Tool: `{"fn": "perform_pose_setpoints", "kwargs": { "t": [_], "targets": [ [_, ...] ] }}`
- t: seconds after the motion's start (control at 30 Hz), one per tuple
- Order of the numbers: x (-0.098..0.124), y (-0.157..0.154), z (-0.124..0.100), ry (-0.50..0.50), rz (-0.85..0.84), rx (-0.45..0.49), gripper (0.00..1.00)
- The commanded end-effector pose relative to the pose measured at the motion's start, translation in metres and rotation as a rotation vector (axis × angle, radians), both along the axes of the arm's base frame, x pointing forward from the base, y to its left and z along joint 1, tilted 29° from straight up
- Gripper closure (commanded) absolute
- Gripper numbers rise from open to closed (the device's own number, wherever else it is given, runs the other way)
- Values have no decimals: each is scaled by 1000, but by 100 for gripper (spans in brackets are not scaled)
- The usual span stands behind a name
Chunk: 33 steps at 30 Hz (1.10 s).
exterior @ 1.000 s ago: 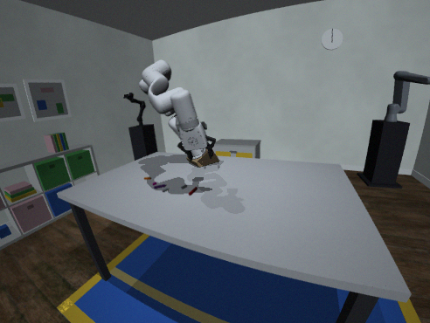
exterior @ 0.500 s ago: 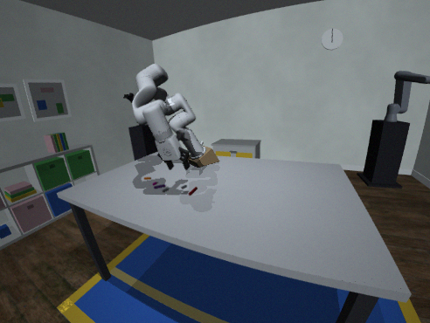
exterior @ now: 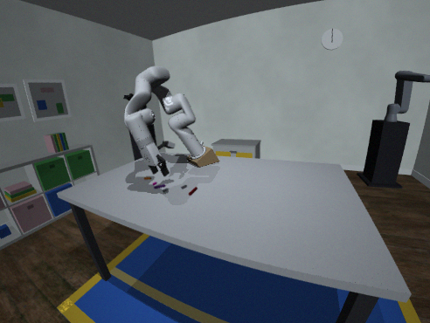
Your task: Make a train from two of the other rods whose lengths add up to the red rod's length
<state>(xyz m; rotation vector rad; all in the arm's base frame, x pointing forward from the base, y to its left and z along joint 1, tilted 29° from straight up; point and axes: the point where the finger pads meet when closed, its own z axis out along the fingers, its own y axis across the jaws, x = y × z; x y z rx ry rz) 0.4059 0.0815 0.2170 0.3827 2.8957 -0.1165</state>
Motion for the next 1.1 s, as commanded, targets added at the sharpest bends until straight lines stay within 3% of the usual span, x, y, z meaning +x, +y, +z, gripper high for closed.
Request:
{"fn": "perform_pose_setpoints", "kwargs": {
  "t": [0.0, 0.27, 0.33, 0.37, 0.8, 1.07],
  "targets": [
    [2, -41, 2, -54, -77, 25, 0],
    [-8, -103, 1, -133, -207, 40, 0],
    [-8, -103, 1, -133, -207, 40, 0],
    [-14, -125, 1, -162, -254, 42, 0],
    [-54, -214, -3, -300, -468, 25, 0],
    [-64, -229, -4, -326, -509, 17, 0]
  ]
}}
